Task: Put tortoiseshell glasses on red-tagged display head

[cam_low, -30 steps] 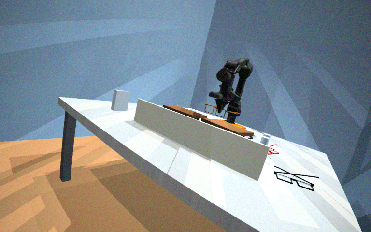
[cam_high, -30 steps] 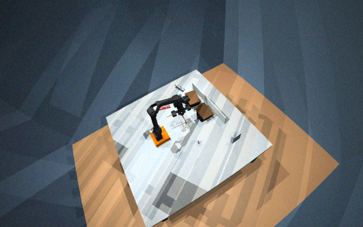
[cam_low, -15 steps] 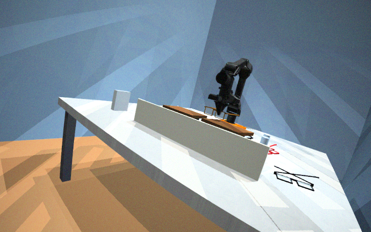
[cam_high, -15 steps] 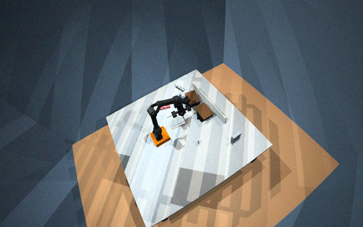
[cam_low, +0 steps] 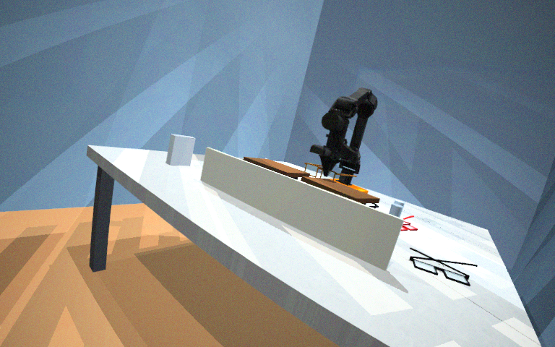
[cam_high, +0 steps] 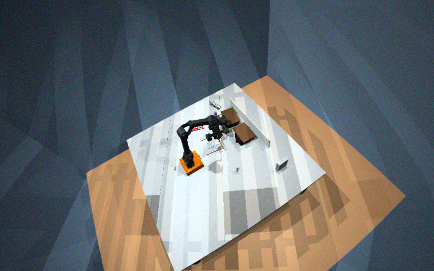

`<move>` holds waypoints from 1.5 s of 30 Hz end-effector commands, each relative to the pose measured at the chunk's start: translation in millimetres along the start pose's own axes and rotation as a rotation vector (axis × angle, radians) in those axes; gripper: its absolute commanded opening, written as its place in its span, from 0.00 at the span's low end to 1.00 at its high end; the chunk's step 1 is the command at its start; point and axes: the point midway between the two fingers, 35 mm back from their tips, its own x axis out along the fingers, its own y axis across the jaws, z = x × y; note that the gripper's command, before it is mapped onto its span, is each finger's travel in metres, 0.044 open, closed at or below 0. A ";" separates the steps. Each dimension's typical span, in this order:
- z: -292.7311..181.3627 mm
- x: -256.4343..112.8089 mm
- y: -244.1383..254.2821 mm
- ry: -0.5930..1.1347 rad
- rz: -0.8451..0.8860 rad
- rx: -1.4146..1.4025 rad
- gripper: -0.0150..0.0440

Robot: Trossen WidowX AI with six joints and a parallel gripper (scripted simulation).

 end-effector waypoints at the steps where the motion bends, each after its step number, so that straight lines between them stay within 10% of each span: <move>1: -0.1 5.8 1.3 0.000 0.007 0.004 0.25; 45: -0.1 49.4 1.8 0.000 0.008 0.004 0.25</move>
